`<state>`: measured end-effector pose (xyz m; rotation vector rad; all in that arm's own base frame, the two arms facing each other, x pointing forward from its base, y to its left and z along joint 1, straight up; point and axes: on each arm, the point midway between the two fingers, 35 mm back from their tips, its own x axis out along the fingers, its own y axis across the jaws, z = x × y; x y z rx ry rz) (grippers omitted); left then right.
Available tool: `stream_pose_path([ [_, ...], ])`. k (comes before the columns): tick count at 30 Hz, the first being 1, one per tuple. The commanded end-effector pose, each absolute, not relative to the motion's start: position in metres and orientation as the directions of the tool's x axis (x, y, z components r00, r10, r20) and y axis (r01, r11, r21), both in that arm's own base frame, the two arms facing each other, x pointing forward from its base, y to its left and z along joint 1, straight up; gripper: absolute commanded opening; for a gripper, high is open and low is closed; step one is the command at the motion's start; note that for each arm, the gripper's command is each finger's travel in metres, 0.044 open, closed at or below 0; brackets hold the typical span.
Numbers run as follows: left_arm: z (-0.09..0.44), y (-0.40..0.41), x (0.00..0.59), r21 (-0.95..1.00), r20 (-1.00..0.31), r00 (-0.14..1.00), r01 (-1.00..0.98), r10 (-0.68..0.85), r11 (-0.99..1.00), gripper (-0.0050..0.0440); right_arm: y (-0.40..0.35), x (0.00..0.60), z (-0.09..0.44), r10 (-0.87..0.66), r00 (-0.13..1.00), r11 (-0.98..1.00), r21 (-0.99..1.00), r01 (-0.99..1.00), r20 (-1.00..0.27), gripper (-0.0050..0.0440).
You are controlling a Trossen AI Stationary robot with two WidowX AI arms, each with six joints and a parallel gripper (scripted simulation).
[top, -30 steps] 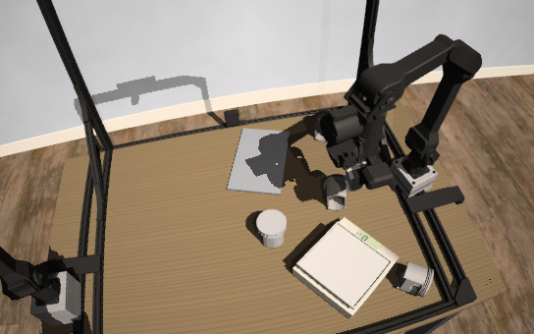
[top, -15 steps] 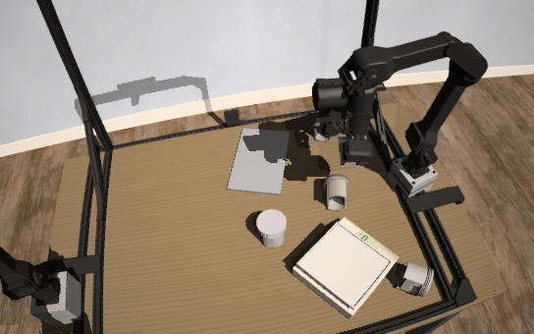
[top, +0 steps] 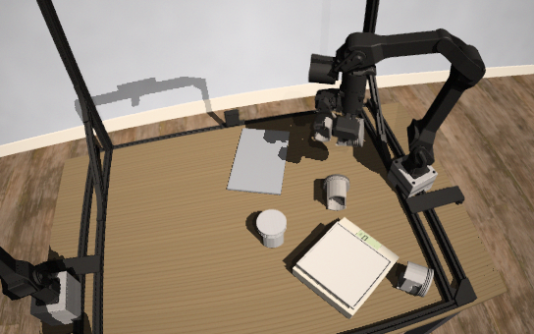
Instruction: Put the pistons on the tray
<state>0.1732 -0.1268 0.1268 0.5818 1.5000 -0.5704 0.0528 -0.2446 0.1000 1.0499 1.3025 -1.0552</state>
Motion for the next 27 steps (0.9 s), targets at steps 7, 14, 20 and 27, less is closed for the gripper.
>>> stream_pose_path([
  [7, 0.13, -0.15, 0.168, -0.008, -1.0, 0.008, 0.706, -0.019, 0.708, 0.0158, -0.244, 0.053, 0.1, 0.0, 0.0, 0.213, 0.0, 0.977, -1.0, 0.044],
  [14, 0.13, -0.15, 0.168, -0.06, -0.995, -0.004, 0.815, -0.098, 0.577, 0.0158, -0.244, 0.053, 0.1, 0.0, 0.0, 0.213, 0.0, 0.977, -1.0, 0.044],
  [20, 0.13, -0.15, 0.168, -0.085, -0.99, -0.017, 0.866, -0.142, 0.492, 0.0158, -0.244, 0.053, 0.1, 0.0, 0.0, 0.213, 0.0, 0.977, -1.0, 0.044],
  [27, 0.13, -0.15, 0.168, -0.119, -0.976, -0.049, 0.936, -0.213, 0.331, 0.0158, -0.244, 0.053, 0.1, 0.0, 0.0, 0.213, 0.0, 0.977, -1.0, 0.044],
])
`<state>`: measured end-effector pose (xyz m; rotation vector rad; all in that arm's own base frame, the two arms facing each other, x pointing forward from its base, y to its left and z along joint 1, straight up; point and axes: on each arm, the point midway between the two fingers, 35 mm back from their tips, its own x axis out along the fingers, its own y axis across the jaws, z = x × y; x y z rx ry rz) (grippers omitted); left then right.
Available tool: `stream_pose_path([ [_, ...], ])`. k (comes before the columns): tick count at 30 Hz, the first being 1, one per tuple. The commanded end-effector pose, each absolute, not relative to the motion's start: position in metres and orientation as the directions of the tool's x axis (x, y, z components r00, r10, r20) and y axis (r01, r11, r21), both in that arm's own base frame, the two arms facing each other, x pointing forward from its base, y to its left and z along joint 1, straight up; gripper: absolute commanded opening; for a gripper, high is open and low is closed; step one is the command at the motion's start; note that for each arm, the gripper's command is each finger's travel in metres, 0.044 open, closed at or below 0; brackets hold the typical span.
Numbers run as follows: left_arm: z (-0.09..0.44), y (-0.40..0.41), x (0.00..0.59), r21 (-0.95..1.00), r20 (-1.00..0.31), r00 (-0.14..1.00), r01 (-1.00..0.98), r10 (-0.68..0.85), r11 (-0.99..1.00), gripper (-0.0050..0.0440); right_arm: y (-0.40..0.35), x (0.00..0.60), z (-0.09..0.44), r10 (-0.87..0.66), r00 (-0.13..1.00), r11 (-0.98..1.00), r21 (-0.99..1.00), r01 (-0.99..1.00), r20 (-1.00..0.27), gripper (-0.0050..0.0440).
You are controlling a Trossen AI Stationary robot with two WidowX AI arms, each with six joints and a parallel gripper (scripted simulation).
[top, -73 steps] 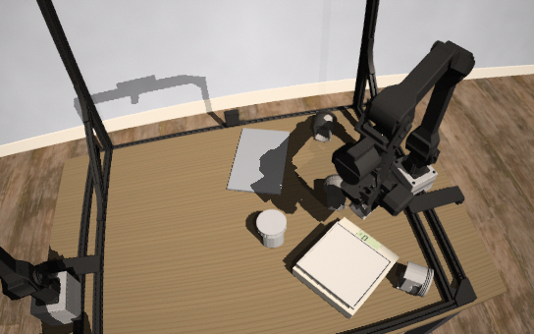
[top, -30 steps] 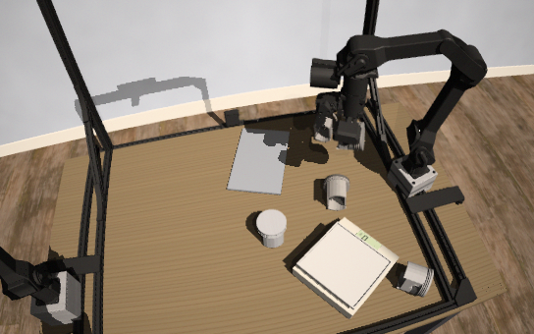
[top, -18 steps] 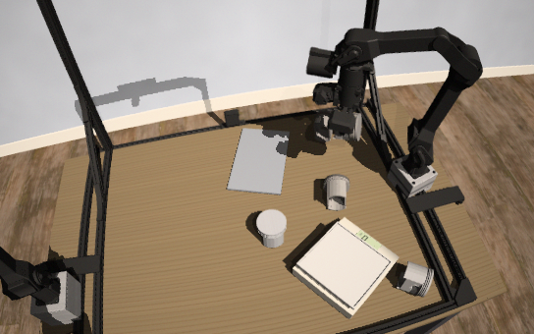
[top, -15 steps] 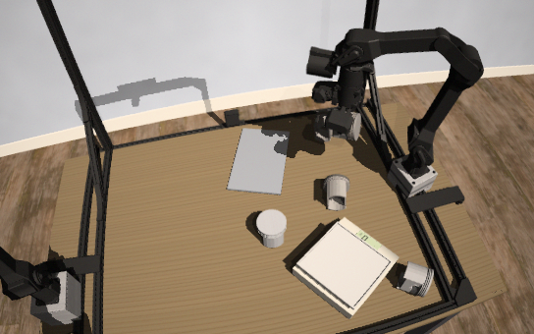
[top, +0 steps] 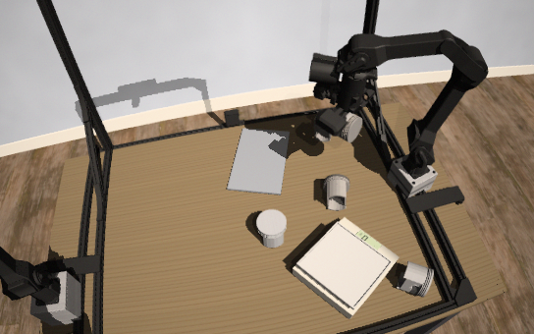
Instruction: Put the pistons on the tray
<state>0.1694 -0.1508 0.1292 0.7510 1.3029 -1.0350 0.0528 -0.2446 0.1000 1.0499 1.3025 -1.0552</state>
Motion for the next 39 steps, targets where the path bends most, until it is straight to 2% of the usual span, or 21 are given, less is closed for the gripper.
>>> stream_pose_path([
  [1, 0.13, -0.15, 0.168, -0.123, -0.973, -0.054, 0.944, -0.223, 0.307, 0.0158, -0.244, 0.053, 0.1, 0.0, 0.0, 0.213, 0.0, 0.977, -1.0, 0.044],
  [39, 0.074, -0.156, 0.167, -0.124, -0.972, -0.056, 0.947, -0.226, 0.298, 0.0158, -0.244, 0.053, 0.1, 0.0, 0.0, 0.213, 0.0, 0.977, -1.0, 0.044],
])
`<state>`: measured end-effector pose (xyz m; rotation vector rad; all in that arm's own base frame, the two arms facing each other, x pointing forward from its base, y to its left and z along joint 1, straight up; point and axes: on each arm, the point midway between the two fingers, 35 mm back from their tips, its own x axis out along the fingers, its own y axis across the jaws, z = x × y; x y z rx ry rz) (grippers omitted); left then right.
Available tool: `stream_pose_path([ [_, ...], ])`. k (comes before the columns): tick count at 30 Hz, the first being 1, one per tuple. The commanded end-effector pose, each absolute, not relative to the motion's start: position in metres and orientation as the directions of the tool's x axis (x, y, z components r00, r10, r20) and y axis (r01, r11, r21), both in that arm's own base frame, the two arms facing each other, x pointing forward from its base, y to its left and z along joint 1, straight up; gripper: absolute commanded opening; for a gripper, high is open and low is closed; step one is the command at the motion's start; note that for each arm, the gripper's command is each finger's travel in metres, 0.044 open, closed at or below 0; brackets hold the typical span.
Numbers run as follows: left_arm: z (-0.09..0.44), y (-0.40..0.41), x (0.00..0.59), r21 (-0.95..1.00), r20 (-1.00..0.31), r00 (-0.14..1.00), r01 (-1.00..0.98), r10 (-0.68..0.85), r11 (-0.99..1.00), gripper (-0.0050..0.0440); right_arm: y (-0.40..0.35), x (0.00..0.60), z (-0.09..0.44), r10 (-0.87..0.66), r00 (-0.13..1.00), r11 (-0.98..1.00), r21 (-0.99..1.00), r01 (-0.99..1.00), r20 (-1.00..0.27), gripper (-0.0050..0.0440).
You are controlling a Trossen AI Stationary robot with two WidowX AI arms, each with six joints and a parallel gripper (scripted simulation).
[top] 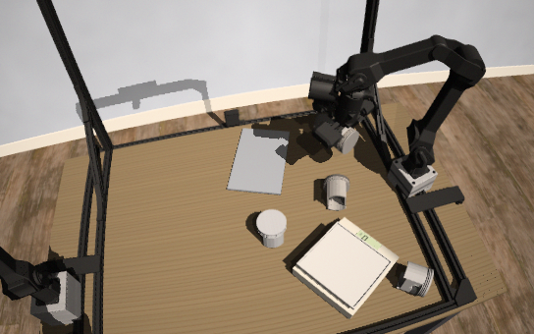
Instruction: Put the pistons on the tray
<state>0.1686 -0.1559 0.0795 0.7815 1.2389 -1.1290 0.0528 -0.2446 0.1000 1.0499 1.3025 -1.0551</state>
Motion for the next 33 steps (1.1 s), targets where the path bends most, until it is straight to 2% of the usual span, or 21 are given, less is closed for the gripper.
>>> stream_pose_path([
  [1, 0.072, -0.157, 0.167, -0.124, -0.972, -0.056, 0.947, -0.226, 0.298, 0.0158, -0.244, 0.053, 0.1, 0.0, 0.0, 0.213, 0.0, 0.977, -1.0, 0.044],
  [33, 0.026, -0.162, 0.165, -0.124, -0.972, -0.056, 0.947, -0.226, 0.298, 0.0158, -0.244, 0.053, 0.1, 0.0, 0.0, 0.213, 0.0, 0.977, -1.0, 0.044],
])
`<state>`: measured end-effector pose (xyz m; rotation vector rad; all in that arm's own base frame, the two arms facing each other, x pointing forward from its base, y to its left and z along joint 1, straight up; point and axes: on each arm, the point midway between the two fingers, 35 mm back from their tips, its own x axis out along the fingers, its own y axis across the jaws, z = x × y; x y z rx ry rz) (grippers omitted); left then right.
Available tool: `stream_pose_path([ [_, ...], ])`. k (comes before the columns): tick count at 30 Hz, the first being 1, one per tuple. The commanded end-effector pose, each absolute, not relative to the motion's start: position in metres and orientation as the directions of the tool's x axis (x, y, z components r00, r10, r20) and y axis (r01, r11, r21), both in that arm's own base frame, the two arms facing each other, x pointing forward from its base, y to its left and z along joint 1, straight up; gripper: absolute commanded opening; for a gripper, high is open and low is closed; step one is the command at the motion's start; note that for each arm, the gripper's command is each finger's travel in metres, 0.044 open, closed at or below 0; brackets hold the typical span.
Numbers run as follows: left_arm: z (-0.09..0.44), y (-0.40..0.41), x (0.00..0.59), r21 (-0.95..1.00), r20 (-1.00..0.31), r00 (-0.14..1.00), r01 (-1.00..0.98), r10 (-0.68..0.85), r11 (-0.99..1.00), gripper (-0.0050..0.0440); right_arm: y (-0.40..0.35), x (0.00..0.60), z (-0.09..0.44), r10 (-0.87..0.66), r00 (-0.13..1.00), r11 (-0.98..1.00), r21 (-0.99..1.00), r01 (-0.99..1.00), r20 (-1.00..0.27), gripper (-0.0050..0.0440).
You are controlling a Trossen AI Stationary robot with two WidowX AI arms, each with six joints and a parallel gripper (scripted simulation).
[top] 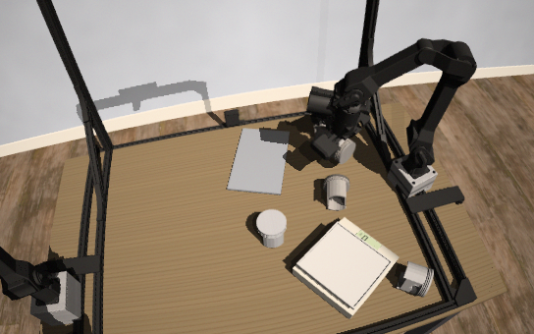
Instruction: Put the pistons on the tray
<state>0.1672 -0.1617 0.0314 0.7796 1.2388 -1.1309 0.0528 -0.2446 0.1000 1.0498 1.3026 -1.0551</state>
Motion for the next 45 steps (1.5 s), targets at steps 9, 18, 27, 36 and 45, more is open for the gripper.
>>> stream_pose_path([
  [9, 0.014, -0.163, 0.165, -0.124, -0.972, -0.056, 0.947, -0.226, 0.298, 0.0158, -0.244, 0.053, 0.1, 0.0, 0.0, 0.213, 0.0, 0.977, -1.0, 0.044],
  [18, -0.001, -0.165, 0.164, -0.124, -0.972, -0.056, 0.947, -0.226, 0.298, 0.0158, -0.244, 0.053, 0.1, 0.0, 0.0, 0.213, 0.0, 0.977, -1.0, 0.044],
  [27, -0.007, -0.165, 0.164, -0.124, -0.972, -0.056, 0.947, -0.226, 0.298, 0.0158, -0.244, 0.053, 0.1, 0.0, 0.0, 0.213, 0.0, 0.977, -1.0, 0.044],
  [36, -0.007, -0.165, 0.164, -0.124, -0.972, -0.056, 0.947, -0.226, 0.298, 0.0378, -0.244, 0.053, 0.1, 0.0, 0.0, 0.213, 0.0, 0.977, -1.0, 0.044],
  [45, -0.007, -0.165, 0.164, -0.124, -0.972, -0.056, 0.947, -0.226, 0.298, 0.0378, -0.244, 0.053, 0.1, 0.0, 0.0, 0.213, 0.0, 0.977, -1.0, 0.044],
])
